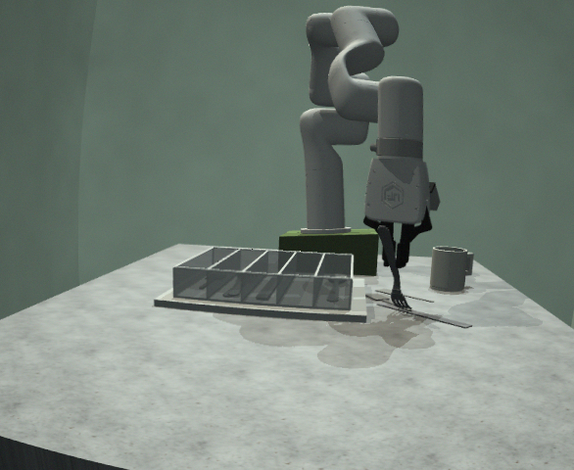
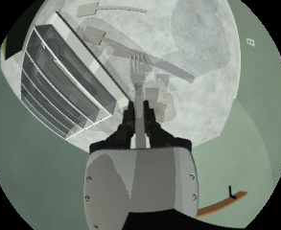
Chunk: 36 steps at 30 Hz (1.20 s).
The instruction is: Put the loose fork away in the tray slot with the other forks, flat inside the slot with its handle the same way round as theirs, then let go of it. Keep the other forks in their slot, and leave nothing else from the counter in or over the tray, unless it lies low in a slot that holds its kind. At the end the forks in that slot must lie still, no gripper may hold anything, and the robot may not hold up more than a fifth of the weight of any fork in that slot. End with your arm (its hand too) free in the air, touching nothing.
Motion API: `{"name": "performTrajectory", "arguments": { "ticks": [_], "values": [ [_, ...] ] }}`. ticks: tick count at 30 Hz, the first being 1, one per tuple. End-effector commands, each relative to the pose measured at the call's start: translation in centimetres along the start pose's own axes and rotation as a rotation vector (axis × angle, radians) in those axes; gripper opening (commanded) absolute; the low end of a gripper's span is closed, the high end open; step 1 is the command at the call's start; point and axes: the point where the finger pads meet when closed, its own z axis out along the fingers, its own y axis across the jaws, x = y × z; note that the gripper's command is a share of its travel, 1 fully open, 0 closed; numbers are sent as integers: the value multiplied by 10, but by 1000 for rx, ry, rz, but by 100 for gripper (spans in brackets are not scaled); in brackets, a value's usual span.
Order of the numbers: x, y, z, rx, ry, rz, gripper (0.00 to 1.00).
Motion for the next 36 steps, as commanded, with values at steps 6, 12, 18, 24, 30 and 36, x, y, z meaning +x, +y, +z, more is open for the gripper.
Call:
{"name": "performTrajectory", "arguments": {
  "ticks": [6, 12, 18, 24, 30, 36],
  "values": [
    [-1, 1, 43, -1, -2, 0, 5],
    [-1, 1, 56, -1, -2, 0, 5],
    [-1, 1, 69, -1, -2, 0, 5],
    [-1, 1, 76, -1, -2, 0, 5],
    [-1, 1, 77, -1, -2, 0, 5],
    [-1, 1, 77, -1, -2, 0, 100]
  ]
}}
